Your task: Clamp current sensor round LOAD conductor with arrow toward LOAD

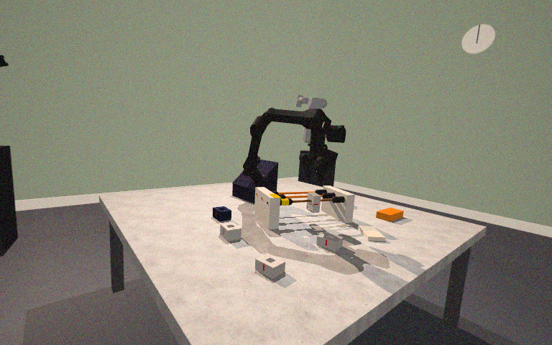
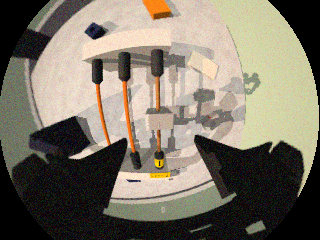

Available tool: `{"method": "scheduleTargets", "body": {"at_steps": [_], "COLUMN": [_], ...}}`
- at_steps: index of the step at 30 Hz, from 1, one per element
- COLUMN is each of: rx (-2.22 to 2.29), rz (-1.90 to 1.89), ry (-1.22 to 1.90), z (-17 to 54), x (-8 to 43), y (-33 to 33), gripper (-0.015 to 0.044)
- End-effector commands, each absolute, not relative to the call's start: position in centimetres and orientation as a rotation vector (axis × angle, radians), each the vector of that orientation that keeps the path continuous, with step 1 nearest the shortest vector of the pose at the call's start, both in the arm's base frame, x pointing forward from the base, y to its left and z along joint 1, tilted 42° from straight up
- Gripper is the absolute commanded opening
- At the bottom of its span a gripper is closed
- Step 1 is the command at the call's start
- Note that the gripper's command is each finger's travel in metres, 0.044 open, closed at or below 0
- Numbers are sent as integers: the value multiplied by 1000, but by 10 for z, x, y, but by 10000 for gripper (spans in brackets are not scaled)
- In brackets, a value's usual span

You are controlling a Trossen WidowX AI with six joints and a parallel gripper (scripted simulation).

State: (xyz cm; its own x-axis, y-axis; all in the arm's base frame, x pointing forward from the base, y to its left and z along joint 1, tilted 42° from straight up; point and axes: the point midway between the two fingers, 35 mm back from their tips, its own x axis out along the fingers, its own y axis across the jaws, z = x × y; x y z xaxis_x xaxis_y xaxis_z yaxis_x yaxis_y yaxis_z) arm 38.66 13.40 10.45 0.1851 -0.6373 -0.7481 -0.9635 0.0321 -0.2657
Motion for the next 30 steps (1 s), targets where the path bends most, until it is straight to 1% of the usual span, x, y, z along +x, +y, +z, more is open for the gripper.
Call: {"method": "scheduleTargets", "body": {"at_steps": [1,13,15,30], "rx": [-1681,-1679,-1621,-1123], "rz": [532,532,536,533], "ry": [1535,1530,1505,1077], "z": [104,105,112,156], "x": [386,386,383,322], "y": [134,133,125,57], "gripper": [440,440,440,440]}}
